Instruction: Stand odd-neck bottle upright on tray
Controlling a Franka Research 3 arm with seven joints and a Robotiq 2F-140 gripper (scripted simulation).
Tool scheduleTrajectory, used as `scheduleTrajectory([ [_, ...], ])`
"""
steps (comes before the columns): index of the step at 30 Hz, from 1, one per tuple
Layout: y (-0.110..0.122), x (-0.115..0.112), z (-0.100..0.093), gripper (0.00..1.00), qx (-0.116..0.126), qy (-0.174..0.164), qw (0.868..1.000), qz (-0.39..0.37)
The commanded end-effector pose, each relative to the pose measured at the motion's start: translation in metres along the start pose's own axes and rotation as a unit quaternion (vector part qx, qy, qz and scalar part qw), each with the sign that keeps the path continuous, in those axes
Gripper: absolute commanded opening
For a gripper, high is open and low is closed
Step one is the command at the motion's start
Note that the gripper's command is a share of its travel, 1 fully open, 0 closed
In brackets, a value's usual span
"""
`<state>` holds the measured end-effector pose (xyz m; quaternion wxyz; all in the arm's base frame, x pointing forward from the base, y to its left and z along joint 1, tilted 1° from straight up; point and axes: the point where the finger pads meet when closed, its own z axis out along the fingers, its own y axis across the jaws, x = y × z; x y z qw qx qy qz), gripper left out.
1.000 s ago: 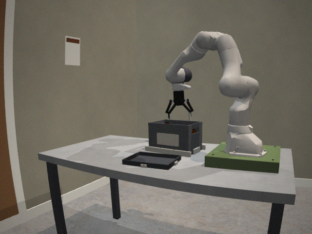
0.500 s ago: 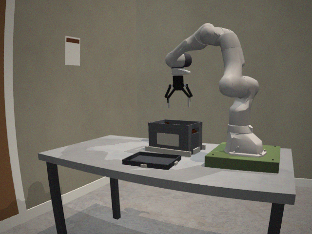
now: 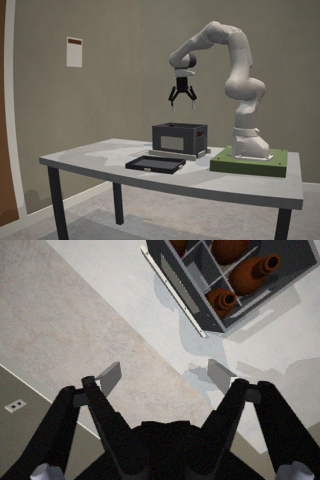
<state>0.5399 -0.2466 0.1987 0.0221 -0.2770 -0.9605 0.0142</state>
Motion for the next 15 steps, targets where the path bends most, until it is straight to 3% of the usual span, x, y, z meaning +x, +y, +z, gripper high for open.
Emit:
scheduleTrajectory([
  [1,0.007,0.009,-0.002,1.00,-0.003,-0.003,0.996,-0.084],
  [15,0.028,0.042,-0.007,1.00,-0.007,-0.007,0.979,-0.204],
])
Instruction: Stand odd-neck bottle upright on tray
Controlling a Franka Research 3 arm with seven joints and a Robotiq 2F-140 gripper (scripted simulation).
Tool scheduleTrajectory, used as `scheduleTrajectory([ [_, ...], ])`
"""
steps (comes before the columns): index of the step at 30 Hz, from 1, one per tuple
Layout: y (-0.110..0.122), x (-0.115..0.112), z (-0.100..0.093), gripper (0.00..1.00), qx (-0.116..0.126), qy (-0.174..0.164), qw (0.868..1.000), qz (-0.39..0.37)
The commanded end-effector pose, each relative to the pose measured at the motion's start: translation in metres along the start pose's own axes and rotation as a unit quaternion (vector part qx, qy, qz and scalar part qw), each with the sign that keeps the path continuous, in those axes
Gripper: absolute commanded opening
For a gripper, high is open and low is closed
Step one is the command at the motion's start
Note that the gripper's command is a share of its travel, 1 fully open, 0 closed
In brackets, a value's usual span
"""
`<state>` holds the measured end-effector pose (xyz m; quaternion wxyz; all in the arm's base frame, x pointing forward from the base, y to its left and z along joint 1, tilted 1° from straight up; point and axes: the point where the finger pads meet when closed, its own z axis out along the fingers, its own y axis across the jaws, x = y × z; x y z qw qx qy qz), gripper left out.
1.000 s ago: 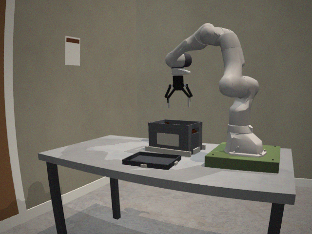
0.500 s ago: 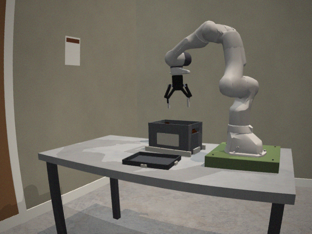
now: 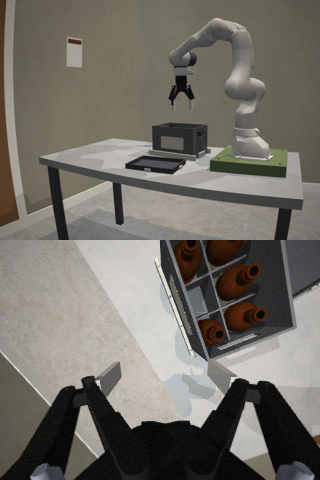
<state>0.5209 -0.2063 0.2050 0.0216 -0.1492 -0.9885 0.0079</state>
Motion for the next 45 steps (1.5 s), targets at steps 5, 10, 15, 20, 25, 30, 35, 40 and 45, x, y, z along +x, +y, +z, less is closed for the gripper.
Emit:
scheduleTrajectory([
  [5,0.011,0.008,-0.002,1.00,-0.004,-0.006,0.995,-0.101],
  [10,0.023,0.021,-0.003,1.00,-0.004,-0.008,0.987,-0.157],
  [15,0.032,0.032,-0.003,1.00,-0.005,-0.009,0.980,-0.201],
  [20,0.041,0.042,-0.003,1.00,-0.004,-0.011,0.970,-0.244],
  [25,0.049,0.052,-0.003,1.00,-0.004,-0.012,0.959,-0.283],
  [30,0.057,0.063,-0.003,1.00,-0.003,-0.013,0.945,-0.325],
  [35,0.064,0.075,-0.002,1.00,-0.002,-0.014,0.930,-0.369],
  [40,0.071,0.086,0.000,1.00,-0.001,-0.015,0.913,-0.409],
  [45,0.078,0.098,0.001,1.00,0.001,-0.015,0.893,-0.450],
])
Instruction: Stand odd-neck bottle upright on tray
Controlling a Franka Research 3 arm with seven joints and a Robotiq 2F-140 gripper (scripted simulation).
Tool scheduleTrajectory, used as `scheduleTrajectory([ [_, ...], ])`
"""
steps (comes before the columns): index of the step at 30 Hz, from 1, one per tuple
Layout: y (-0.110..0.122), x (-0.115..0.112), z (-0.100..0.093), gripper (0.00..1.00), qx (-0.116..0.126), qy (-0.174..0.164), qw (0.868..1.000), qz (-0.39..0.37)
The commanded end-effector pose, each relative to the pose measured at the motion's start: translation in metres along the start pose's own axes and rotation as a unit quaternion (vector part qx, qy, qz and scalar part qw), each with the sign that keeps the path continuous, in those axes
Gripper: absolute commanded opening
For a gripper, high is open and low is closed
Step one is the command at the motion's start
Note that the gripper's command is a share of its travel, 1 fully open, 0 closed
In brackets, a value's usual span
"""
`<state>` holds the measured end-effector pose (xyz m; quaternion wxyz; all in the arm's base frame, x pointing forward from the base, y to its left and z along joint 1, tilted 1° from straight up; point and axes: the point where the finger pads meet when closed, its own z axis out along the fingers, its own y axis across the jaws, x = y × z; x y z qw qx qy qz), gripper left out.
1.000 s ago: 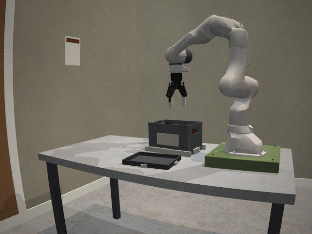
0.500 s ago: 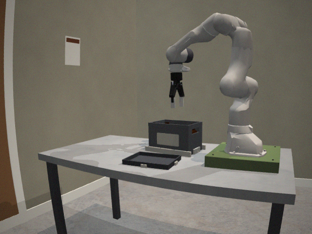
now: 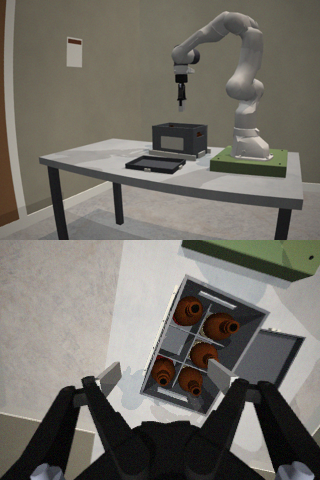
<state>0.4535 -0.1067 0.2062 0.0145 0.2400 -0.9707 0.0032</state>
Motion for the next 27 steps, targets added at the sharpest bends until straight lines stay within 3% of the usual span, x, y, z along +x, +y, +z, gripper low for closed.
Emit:
scheduleTrajectory([
  [1,0.007,0.001,0.001,1.00,0.000,-0.007,0.996,-0.083],
  [13,0.036,0.011,0.006,1.00,0.004,-0.007,0.983,-0.185],
  [27,0.036,0.011,0.006,1.00,0.004,-0.007,0.982,-0.188],
])
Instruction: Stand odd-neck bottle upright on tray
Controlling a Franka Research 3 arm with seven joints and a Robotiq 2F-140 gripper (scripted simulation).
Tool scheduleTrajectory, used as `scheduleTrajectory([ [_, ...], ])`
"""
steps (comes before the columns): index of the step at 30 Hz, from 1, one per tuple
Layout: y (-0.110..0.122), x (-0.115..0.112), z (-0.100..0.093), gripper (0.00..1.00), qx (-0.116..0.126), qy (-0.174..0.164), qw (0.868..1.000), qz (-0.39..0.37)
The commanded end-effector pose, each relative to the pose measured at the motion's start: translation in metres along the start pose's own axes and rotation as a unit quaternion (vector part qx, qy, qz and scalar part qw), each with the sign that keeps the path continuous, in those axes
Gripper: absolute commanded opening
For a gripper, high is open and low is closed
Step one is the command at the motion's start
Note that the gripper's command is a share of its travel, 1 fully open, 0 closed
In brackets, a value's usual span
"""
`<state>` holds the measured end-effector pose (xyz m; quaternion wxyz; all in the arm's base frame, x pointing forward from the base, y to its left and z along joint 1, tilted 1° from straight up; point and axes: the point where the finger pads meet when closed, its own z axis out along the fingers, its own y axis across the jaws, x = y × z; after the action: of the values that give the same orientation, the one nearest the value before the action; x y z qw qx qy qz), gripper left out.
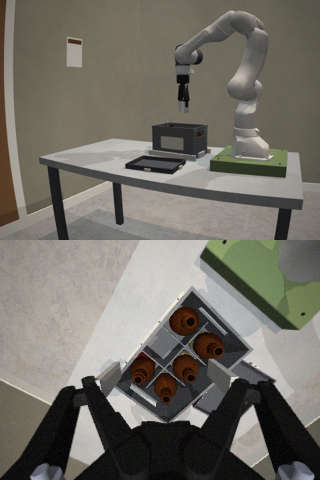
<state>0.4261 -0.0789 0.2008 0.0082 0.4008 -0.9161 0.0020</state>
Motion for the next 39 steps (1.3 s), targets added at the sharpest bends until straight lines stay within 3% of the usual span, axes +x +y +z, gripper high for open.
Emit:
scheduleTrajectory([
  [1,-0.0008,0.0005,0.0001,1.00,0.001,0.000,1.000,-0.019],
  [13,-0.0008,0.0005,0.0001,1.00,0.001,0.000,1.000,-0.019],
  [14,-0.0008,0.0005,0.0001,0.10,0.001,0.000,1.000,-0.019],
  [39,-0.0008,0.0005,0.0001,0.10,0.001,0.000,1.000,-0.019],
])
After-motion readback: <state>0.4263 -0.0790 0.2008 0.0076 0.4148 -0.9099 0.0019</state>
